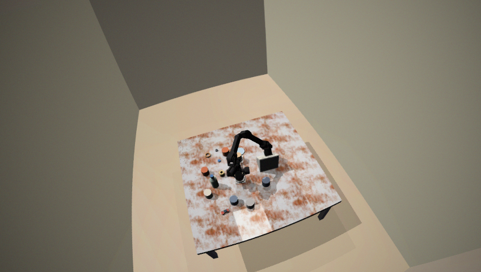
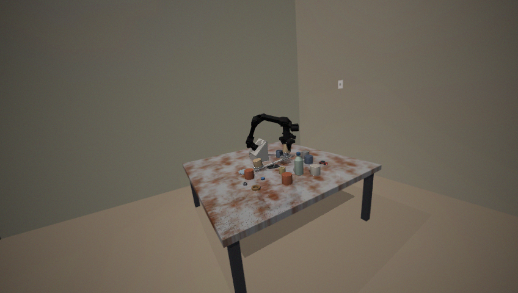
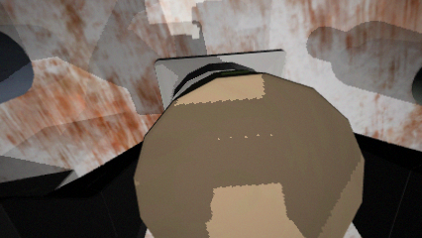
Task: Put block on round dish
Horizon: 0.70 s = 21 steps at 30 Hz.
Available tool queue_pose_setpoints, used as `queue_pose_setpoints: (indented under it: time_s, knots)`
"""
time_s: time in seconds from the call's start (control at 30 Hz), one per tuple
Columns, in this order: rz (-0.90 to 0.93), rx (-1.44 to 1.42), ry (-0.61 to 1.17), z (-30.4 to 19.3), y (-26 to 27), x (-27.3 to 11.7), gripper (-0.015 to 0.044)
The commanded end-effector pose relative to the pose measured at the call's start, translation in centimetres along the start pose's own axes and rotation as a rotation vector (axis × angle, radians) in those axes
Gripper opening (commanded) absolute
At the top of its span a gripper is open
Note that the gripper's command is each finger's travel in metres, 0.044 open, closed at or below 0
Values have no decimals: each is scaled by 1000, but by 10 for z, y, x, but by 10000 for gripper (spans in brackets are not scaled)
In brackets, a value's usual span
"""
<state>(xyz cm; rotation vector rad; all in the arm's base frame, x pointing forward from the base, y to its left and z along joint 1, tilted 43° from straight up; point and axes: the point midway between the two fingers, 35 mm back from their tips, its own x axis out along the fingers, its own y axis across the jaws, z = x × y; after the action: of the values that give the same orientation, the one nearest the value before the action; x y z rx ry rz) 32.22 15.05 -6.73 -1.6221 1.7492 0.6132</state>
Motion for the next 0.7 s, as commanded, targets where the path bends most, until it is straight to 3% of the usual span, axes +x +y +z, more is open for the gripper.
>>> queue_pose_setpoints:
  time_s: [0.0,0.67]
  knots:
    - [-3,8,-10,2,-1,-9,0]
    - [-2,8,-9,-1,3,-35,0]
